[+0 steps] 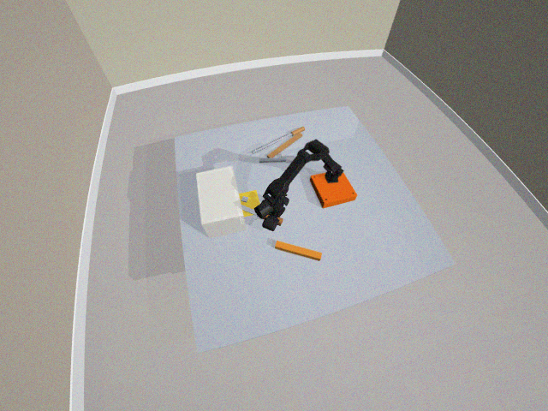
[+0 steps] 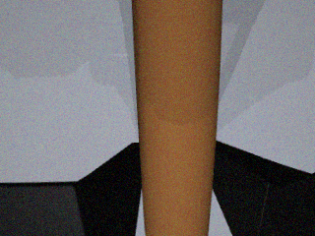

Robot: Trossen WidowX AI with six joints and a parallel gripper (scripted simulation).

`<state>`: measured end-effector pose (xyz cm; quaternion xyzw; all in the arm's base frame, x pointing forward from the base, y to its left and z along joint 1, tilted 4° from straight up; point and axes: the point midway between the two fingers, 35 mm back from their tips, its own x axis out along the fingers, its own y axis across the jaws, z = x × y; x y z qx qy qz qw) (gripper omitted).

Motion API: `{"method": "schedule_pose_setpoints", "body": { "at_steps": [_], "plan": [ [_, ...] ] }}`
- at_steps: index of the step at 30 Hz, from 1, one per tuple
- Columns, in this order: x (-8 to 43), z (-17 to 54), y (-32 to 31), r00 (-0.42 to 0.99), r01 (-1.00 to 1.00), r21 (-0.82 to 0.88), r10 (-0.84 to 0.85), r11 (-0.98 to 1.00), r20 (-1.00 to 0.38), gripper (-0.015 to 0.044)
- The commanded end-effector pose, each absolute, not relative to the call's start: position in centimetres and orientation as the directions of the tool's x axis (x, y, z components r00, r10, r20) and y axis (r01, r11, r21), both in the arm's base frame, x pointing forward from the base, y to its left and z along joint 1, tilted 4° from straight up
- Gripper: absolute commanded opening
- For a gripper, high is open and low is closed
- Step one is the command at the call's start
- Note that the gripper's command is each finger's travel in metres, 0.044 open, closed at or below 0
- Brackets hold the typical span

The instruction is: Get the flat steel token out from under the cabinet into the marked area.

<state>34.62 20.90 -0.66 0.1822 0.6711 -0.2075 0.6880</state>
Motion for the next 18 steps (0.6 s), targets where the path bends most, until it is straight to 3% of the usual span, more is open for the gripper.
{"method": "schedule_pose_setpoints", "body": {
  "at_steps": [1, 18],
  "plan": [
    [34.3, -0.8, 20.2, 0.01, 0.532, -0.035, -0.047, 0.846, -0.999, 0.0],
    [33.4, -0.7, 18.7, 0.009, 0.532, -0.036, -0.049, 0.846, -0.999, 0.0]
  ]
}}
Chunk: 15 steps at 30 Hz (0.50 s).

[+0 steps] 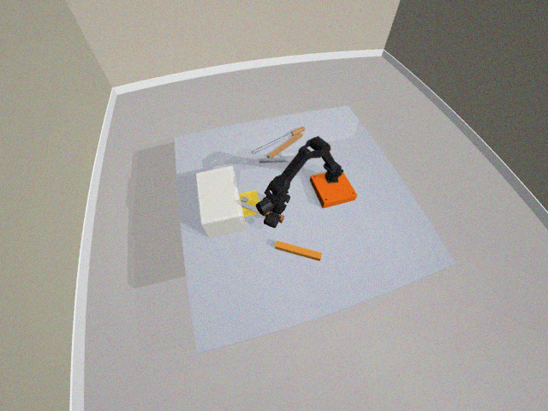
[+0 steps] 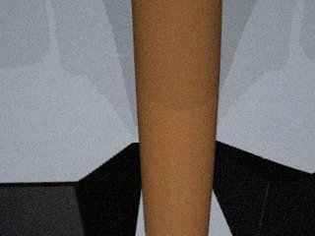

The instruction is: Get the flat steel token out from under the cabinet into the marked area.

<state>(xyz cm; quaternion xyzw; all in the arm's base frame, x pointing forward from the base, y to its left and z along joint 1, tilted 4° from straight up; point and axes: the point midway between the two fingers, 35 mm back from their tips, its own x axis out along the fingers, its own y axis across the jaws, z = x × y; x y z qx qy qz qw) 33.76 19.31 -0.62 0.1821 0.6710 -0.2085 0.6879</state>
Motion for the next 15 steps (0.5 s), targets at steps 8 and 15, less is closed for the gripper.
{"method": "schedule_pose_setpoints", "body": {
  "at_steps": [8, 15],
  "plan": [
    [33.3, -0.71, 18.61, 0.009, 0.532, -0.036, -0.049, 0.846, -0.999, 0.0],
    [32.58, -0.74, 19.22, 0.009, 0.532, -0.036, -0.048, 0.846, -0.999, 0.0]
  ]
}}
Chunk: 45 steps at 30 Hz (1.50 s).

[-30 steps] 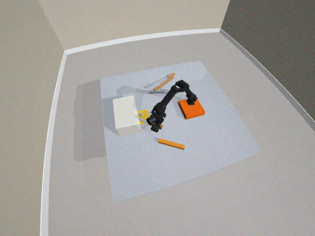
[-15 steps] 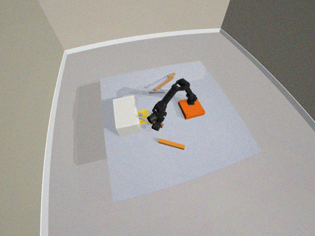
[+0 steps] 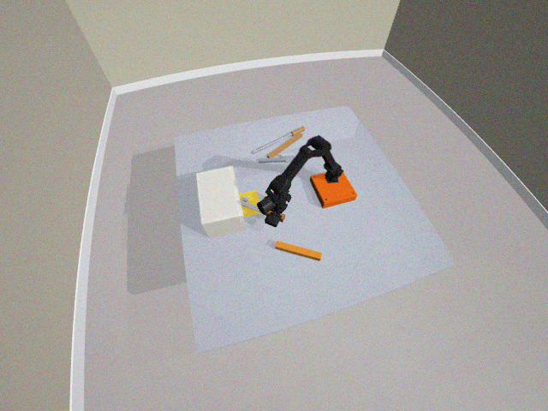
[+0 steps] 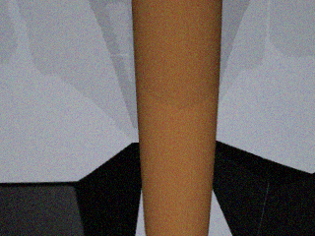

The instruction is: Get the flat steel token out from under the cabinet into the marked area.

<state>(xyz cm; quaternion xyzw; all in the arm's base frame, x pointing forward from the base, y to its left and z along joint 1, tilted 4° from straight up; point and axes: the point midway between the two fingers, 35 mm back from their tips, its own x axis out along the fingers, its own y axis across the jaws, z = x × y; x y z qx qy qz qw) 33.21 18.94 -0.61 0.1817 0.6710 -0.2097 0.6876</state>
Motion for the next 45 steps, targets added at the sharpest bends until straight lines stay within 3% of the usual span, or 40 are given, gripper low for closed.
{"method": "schedule_pose_setpoints", "body": {
  "at_steps": [1, 45],
  "plan": [
    [32.4, -0.7, 19.3, 0.008, 0.532, -0.036, -0.048, 0.846, -0.999, 0.0],
    [26.0, -1.1, 24.3, 0.003, 0.532, -0.036, -0.044, 0.846, -0.999, 0.0]
  ]
}}
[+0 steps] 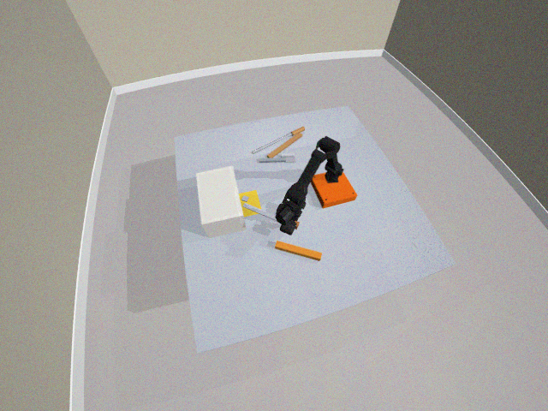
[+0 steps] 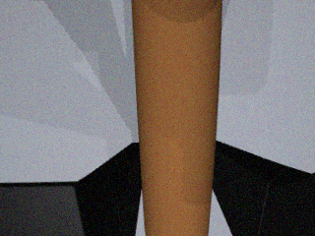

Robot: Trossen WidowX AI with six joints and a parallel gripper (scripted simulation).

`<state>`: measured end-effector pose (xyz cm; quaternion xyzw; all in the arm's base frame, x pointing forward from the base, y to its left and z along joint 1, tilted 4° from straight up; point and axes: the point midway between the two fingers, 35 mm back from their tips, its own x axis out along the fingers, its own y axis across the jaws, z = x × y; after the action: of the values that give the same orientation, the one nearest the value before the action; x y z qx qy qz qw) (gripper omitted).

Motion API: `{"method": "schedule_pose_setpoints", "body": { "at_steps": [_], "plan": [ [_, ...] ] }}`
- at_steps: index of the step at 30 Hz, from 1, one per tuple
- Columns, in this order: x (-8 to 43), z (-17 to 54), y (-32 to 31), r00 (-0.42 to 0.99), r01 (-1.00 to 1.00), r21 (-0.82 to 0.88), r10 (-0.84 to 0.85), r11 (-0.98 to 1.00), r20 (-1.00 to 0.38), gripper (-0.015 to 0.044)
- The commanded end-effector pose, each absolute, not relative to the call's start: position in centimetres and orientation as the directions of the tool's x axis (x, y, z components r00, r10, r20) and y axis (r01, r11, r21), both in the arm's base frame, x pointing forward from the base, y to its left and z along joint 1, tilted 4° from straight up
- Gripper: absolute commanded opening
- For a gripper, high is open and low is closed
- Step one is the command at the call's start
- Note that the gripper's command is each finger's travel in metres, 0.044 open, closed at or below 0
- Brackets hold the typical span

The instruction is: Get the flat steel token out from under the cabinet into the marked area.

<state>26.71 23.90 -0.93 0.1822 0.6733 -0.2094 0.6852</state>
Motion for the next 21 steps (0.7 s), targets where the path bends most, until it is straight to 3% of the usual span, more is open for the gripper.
{"method": "schedule_pose_setpoints", "body": {
  "at_steps": [1, 21],
  "plan": [
    [26.2, -1.0, 24.2, 0.003, 0.532, -0.035, -0.043, 0.846, -0.999, 0.0],
    [24.6, -0.8, 25.4, 0.002, 0.53, -0.035, -0.042, 0.847, -0.999, 0.0]
  ]
}}
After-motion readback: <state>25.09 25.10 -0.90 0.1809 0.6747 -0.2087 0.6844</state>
